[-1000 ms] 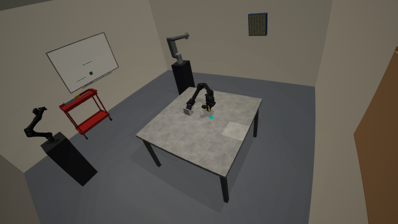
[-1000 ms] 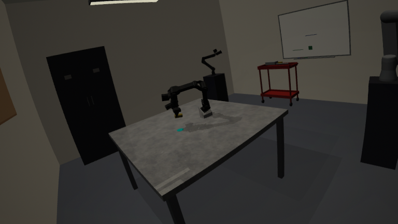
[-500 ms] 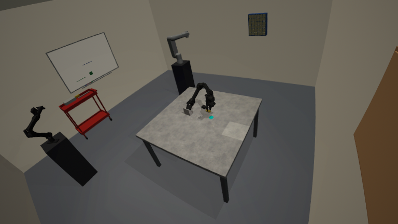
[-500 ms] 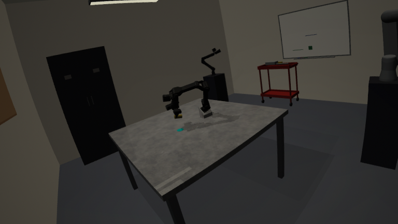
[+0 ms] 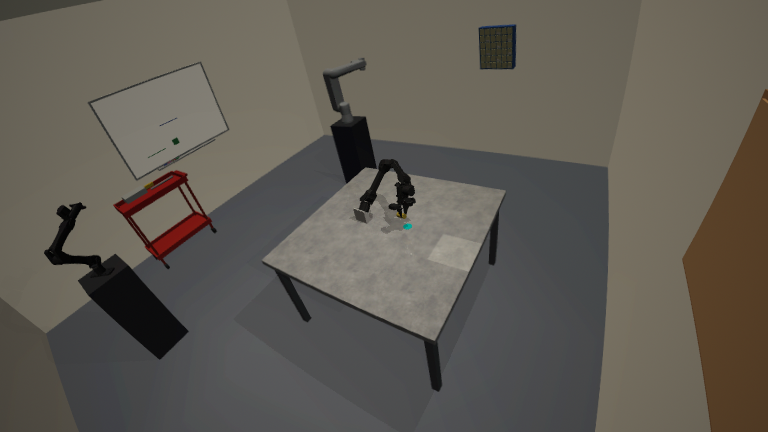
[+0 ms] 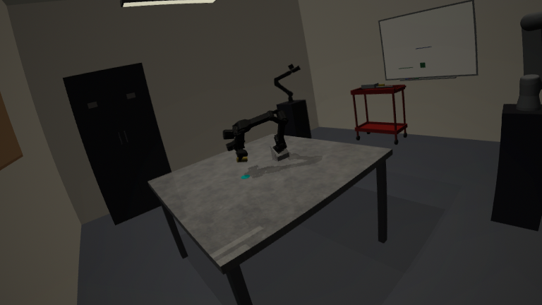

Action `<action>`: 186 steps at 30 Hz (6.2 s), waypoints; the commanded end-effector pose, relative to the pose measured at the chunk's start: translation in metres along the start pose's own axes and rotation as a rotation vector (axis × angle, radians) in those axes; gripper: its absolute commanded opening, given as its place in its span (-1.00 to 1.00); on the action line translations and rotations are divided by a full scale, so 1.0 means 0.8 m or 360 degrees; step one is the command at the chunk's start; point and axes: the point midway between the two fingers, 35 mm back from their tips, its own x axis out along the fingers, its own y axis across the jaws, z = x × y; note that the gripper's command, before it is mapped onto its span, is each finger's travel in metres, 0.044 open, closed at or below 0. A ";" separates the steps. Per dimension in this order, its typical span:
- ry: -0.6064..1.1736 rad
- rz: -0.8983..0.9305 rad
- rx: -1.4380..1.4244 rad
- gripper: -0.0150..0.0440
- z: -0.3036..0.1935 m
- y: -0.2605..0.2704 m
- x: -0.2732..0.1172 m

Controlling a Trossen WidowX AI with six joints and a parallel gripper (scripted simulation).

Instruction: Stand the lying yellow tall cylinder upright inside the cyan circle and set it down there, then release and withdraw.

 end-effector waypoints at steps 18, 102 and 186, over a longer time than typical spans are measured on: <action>-0.0173 -0.0110 -0.0012 -0.14 0.002 -0.003 0.007; -0.1004 -0.0261 0.0057 -0.14 0.007 0.003 0.013; -0.1891 0.0128 0.0305 -0.14 -0.031 0.019 -0.030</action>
